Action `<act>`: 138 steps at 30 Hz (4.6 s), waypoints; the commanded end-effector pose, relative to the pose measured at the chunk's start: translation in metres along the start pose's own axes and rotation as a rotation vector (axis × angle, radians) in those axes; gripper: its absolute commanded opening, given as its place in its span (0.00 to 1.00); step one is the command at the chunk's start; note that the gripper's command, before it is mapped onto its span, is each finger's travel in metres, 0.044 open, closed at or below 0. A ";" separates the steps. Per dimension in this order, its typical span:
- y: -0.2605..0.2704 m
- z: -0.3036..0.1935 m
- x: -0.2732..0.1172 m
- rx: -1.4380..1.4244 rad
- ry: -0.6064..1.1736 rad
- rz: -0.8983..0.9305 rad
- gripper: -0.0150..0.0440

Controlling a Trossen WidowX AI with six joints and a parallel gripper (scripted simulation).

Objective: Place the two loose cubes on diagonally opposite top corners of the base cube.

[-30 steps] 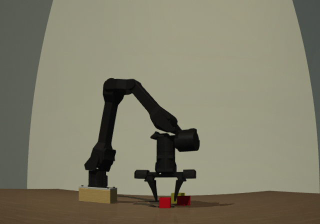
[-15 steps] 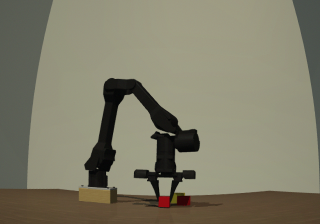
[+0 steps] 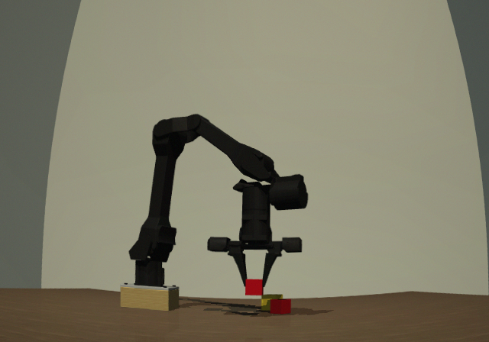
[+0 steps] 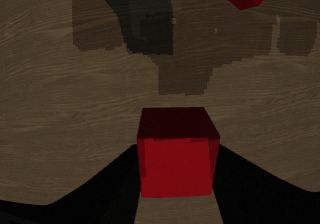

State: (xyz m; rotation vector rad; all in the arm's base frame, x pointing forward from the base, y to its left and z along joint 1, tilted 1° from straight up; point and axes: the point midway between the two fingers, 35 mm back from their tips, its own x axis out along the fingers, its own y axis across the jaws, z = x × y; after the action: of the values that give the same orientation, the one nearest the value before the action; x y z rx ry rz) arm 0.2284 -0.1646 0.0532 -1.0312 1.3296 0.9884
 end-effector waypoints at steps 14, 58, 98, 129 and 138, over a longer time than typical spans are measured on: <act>0.004 0.002 -0.056 -0.002 0.001 -0.011 0.43; -0.016 0.128 -0.036 0.759 -0.016 -0.008 0.43; -0.003 0.194 -0.007 1.162 -0.023 0.000 0.43; -0.003 0.194 0.004 1.161 -0.023 0.000 0.52; -0.002 0.194 -0.002 1.162 -0.023 0.000 0.60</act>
State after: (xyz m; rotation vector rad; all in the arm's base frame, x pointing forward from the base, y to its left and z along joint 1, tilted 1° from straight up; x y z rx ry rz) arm 0.2822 0.0218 0.0467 -0.1177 1.5427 0.1007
